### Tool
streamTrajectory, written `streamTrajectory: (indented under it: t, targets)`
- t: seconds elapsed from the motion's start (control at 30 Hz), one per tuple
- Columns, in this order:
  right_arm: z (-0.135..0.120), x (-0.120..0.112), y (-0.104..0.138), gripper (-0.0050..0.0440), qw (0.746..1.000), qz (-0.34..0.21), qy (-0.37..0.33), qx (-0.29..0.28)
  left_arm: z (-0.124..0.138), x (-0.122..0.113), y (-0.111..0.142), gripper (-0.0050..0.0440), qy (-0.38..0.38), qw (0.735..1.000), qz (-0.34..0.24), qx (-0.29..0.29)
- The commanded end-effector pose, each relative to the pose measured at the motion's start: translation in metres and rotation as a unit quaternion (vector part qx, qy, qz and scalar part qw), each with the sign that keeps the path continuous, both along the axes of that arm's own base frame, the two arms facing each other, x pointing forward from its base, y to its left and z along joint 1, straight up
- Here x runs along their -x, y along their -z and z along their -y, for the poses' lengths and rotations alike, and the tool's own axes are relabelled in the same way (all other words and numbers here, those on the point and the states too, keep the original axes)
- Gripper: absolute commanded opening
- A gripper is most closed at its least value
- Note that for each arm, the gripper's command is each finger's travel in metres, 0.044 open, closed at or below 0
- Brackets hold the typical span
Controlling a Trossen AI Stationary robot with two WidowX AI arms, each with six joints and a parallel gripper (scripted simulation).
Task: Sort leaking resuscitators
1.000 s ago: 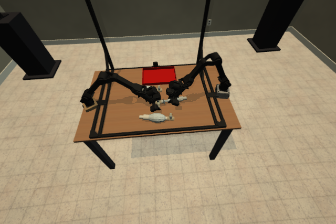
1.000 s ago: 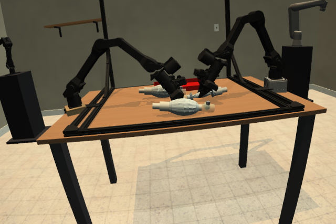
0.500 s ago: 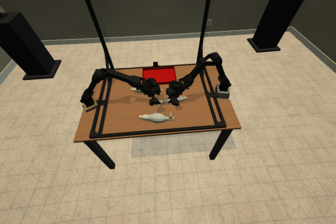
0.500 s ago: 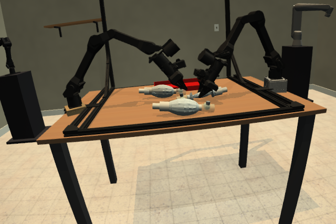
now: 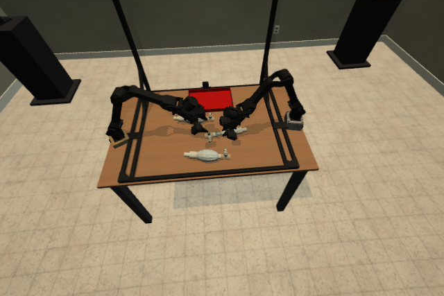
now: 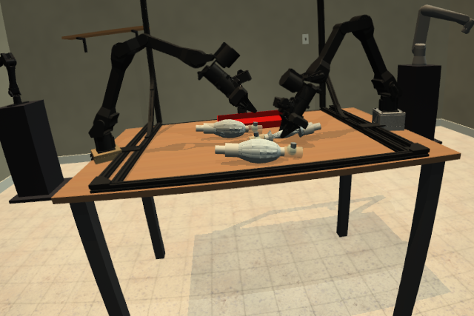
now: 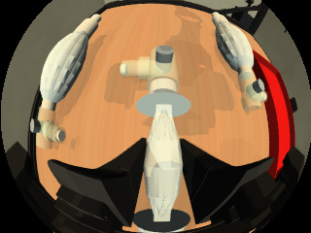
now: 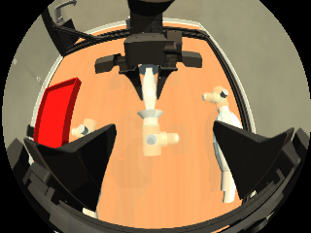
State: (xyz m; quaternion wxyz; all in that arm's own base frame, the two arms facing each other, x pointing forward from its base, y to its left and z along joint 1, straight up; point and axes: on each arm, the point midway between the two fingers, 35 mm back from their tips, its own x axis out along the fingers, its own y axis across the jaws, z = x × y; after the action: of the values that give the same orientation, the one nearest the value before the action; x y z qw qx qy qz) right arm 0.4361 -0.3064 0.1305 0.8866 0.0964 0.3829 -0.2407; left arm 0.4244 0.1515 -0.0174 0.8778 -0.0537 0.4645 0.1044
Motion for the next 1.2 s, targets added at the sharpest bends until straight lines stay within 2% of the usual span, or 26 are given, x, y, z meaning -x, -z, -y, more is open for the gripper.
streamTrajectory:
  t: [0.0, 0.1, 0.3, 0.33, 0.5, 0.63, 0.67, 0.9, 1.17]
  targets:
    - [-0.015, 0.023, -0.068, 0.0440, 0.996, 0.073, 0.010, 0.050, 0.001, 0.000, 0.000, 0.0000, 0.001, 1.000, 0.001, 0.002]
    - [-0.030, 0.045, -0.101, 0.0440, 0.989, 0.119, 0.016, 0.081, 0.001, 0.000, 0.000, 0.0000, 0.001, 1.000, 0.001, 0.002]
    - [-0.030, 0.045, -0.101, 0.0440, 0.989, 0.119, 0.016, 0.081, 0.001, 0.000, 0.000, 0.0000, 0.001, 1.000, 0.001, 0.002]
    - [-0.032, 0.049, -0.120, 0.0440, 0.985, 0.140, 0.017, 0.096, 0.001, 0.000, 0.001, 0.0000, 0.001, 1.000, -0.001, 0.002]
    - [-0.063, 0.095, -0.161, 0.0440, 0.965, 0.218, 0.029, 0.145, 0.001, 0.000, 0.001, 0.0000, 0.001, 1.000, -0.001, 0.002]
    - [-0.089, 0.134, -0.181, 0.0440, 0.942, 0.280, 0.037, 0.182, 0.001, 0.000, 0.001, 0.0000, 0.001, 1.000, -0.001, 0.002]
    - [-0.096, 0.144, -0.185, 0.0440, 0.935, 0.296, 0.039, 0.191, 0.001, 0.000, 0.001, 0.0000, 0.001, 1.000, -0.001, 0.002]
    - [-0.096, 0.144, -0.190, 0.0440, 0.934, 0.298, 0.038, 0.193, 0.001, 0.000, 0.001, 0.0000, 0.001, 1.000, -0.002, 0.003]
    - [-0.115, 0.174, -0.193, 0.0440, 0.913, 0.342, 0.044, 0.217, 0.001, 0.000, 0.001, 0.0000, 0.001, 1.000, -0.002, 0.003]
